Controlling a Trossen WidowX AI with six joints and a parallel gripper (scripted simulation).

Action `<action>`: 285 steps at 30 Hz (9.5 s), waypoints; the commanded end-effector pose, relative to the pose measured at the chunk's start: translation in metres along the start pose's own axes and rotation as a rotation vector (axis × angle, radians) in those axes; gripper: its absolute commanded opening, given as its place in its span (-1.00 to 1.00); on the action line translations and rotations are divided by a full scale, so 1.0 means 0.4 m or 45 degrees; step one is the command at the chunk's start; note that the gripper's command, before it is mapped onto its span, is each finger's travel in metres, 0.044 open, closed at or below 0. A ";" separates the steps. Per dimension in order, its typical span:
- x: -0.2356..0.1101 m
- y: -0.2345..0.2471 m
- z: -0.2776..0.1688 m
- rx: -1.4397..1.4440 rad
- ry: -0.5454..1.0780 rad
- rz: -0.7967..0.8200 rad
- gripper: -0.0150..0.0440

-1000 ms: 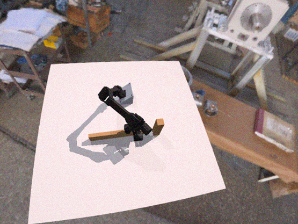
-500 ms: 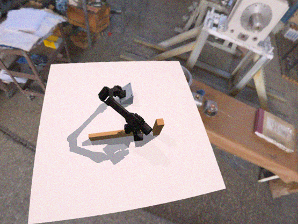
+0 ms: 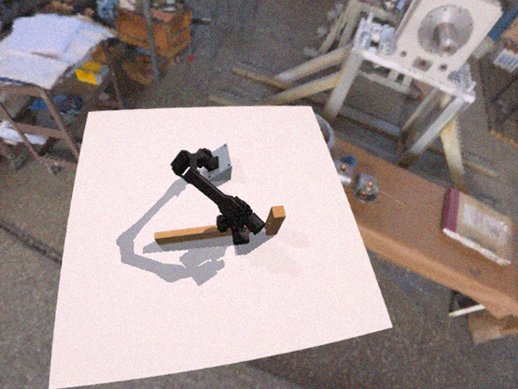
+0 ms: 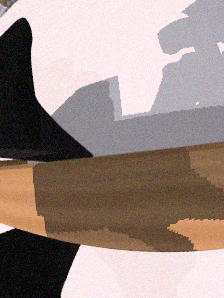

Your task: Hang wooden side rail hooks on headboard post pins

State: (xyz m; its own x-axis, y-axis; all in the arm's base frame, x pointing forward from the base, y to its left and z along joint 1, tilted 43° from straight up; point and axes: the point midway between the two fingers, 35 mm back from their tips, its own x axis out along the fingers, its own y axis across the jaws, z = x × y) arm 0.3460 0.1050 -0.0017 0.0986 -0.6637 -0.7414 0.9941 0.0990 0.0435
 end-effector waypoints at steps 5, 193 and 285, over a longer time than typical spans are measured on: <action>-0.006 -0.001 -0.010 -0.002 0.006 0.009 -0.49; -0.011 0.002 -0.054 -0.001 0.007 0.010 -0.49; -0.013 0.002 -0.076 -0.001 0.008 0.010 -0.49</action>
State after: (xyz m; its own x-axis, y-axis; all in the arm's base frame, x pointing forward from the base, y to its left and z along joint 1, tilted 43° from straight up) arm 0.3455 0.1256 -0.0190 0.0954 -0.6624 -0.7430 0.9945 0.0966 0.0416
